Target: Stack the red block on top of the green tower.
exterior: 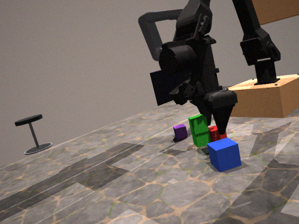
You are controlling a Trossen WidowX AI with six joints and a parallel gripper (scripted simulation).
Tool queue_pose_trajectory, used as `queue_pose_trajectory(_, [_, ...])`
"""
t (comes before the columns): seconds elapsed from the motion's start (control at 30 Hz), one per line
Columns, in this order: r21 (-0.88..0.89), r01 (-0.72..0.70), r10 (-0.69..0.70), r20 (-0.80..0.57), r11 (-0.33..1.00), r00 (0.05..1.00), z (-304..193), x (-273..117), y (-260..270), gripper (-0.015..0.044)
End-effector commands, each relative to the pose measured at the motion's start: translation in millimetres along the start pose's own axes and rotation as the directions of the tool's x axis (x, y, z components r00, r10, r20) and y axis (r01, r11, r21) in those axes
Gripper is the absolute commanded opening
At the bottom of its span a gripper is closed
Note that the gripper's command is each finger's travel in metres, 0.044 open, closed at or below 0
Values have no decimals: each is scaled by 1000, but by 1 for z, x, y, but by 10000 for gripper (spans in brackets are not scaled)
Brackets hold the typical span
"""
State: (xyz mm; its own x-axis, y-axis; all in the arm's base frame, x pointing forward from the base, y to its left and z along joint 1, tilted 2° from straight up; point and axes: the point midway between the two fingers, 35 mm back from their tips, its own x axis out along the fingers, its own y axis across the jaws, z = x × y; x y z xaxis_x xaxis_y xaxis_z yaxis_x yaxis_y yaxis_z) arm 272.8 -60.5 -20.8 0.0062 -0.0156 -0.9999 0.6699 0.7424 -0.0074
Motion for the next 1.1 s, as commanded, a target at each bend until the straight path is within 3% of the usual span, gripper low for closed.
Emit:
queue_pose_trajectory(0.0, [-3,2,-2,-11,1000,1000,-3,9,-1,440])
queue_pose_trajectory(0.93, [0,5,-5,-8,1000,1000,-4,25,-1,440])
queue_pose_trajectory(1.07, [0,5,-5,-8,1000,1000,-4,25,-1,335])
